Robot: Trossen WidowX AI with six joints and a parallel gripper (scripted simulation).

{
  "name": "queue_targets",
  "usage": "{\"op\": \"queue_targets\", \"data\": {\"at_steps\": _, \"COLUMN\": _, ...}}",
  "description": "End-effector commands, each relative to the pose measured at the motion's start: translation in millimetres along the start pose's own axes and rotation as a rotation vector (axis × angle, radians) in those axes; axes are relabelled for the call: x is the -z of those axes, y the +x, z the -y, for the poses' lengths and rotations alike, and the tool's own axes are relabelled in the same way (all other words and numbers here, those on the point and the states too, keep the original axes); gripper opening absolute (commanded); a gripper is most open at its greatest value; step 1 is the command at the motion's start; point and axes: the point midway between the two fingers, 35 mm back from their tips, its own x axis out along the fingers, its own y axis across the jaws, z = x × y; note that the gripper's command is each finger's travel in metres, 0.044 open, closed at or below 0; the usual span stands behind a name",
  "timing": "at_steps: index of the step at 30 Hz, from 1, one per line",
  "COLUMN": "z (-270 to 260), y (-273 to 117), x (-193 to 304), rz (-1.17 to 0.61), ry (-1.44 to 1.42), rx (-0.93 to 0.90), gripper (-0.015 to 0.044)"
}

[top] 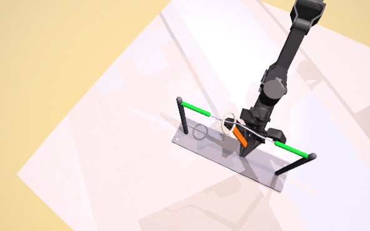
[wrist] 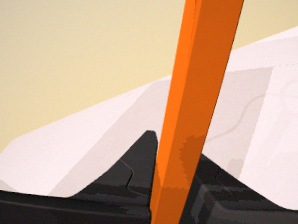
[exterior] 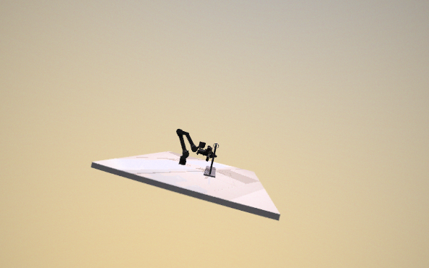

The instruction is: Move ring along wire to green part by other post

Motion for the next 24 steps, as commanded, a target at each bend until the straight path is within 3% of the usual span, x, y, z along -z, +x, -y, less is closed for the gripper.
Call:
{"op": "queue_targets", "data": {"at_steps": 1, "z": -11.7, "y": -0.6, "x": -1.7, "rz": 0.005, "ry": 0.058, "rx": 0.005, "gripper": -0.015}}
{"op": "queue_targets", "data": {"at_steps": 24, "z": -39.3, "y": -12.6, "x": -6.5, "rz": -0.089, "ry": 0.092, "rx": 0.108, "gripper": -0.015}}
